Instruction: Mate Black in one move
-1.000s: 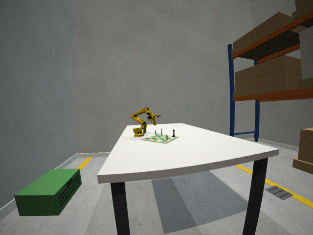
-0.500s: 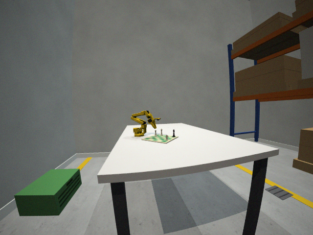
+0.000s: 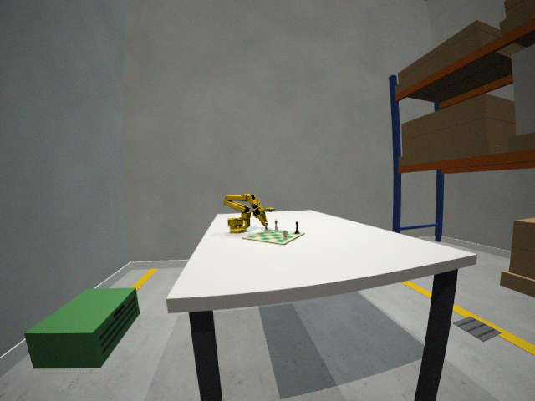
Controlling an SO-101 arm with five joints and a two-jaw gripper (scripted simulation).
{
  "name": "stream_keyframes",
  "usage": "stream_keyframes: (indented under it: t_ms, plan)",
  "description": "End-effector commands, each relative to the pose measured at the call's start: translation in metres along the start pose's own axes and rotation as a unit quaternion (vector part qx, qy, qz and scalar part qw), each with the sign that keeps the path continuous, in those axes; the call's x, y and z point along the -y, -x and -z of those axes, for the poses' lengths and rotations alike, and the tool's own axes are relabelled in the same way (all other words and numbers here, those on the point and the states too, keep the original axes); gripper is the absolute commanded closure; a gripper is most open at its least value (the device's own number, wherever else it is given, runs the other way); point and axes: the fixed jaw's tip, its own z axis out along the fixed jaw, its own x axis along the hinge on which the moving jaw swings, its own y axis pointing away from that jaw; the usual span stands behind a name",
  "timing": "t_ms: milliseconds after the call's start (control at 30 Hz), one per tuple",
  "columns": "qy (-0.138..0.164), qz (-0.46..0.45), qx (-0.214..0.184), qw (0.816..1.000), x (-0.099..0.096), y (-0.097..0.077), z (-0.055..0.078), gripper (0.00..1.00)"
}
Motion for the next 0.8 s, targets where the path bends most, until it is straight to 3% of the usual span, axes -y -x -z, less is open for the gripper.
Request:
stream_keyframes:
  t_ms: [0, 767]
  plan:
    - [0.003, 0.0, 0.002, 1.0, -0.0018, -0.0022, -0.0057, 0.88]
    - [0.003, 0.0, 0.002, 1.0, -0.0017, -0.0084, -0.0105, 0.88]
